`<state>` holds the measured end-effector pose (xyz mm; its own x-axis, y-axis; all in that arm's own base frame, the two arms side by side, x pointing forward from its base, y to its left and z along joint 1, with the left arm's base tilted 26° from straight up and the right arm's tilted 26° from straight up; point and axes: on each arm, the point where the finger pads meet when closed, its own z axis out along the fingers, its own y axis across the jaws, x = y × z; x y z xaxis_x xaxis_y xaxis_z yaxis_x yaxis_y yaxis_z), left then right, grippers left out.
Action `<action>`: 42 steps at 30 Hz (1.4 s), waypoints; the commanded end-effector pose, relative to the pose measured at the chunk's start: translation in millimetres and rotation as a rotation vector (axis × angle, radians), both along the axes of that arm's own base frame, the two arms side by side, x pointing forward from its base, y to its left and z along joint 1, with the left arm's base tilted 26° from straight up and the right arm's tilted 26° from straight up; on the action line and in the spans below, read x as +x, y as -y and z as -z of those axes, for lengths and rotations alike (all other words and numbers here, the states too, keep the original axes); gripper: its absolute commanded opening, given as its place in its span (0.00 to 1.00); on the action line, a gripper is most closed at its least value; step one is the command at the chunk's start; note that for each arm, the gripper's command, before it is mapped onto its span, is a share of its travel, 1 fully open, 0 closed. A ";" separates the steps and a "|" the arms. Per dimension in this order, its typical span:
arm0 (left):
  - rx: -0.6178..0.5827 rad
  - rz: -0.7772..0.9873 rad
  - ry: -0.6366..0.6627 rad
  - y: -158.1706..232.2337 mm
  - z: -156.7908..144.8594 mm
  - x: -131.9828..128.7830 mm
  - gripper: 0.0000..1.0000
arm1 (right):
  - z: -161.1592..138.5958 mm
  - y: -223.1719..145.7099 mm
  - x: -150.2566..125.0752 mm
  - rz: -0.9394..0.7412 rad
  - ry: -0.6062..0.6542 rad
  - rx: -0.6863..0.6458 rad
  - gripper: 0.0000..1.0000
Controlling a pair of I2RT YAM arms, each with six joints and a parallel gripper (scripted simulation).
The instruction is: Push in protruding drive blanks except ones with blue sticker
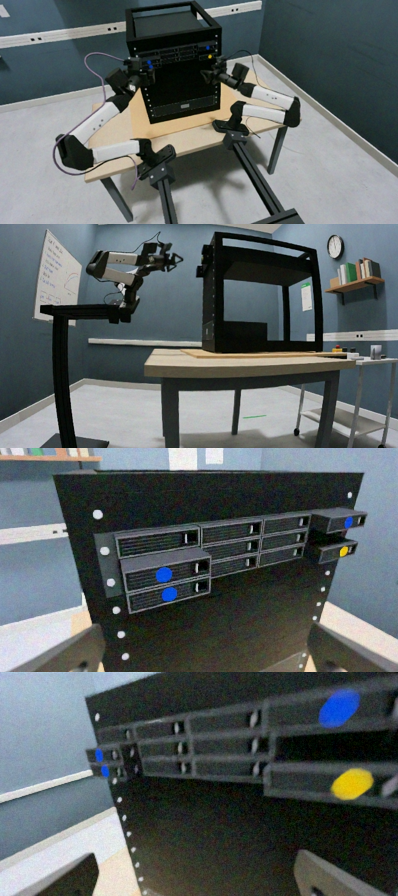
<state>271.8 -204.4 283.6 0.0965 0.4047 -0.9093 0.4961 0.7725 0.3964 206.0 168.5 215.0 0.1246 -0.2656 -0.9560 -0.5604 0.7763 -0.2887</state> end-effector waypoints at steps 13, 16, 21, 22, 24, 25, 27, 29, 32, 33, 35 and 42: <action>-0.002 0.008 0.010 3.5 -11.4 -2.0 1.00 | -94.1 40.3 -29.0 0.169 0.031 -0.164 1.00; -0.002 0.008 0.010 3.5 -11.4 -2.1 1.00 | -100.1 40.4 -31.4 0.164 0.038 -0.162 1.00; -0.002 0.008 0.010 3.5 -11.4 -2.1 1.00 | -102.9 37.4 -33.8 0.144 0.036 -0.147 1.00; -0.002 0.008 0.010 3.5 -11.4 -2.1 1.00 | -102.9 37.4 -33.8 0.144 0.036 -0.147 1.00; 0.001 0.016 0.005 4.6 -10.0 -2.9 1.00 | -102.7 33.8 -33.0 0.140 0.033 -0.128 0.77; 0.007 0.028 -0.004 5.6 -7.8 -4.3 1.00 | -103.5 33.7 -32.9 0.139 0.031 -0.104 0.66; 0.025 0.057 -0.033 6.0 -2.4 -7.9 1.00 | -106.8 32.7 -31.5 0.139 0.023 -0.030 0.43; 0.025 0.057 -0.033 6.0 -2.4 -7.9 1.00 | -106.8 32.7 -31.5 0.139 0.023 -0.030 0.43; 0.051 0.102 -0.072 4.5 0.5 -14.7 1.00 | -108.9 31.1 -29.3 0.135 0.003 0.079 0.09; 0.060 0.128 -0.090 3.8 0.1 -19.1 1.00 | -111.0 32.4 -27.7 0.141 -0.006 0.143 0.00; 0.072 0.190 -0.129 1.3 -3.6 -30.0 1.00 | -112.6 34.2 -22.0 0.160 -0.032 0.286 0.00; 0.052 0.295 -0.160 -18.0 -46.1 -50.4 1.00 | -89.8 40.3 3.0 0.259 -0.113 0.587 0.00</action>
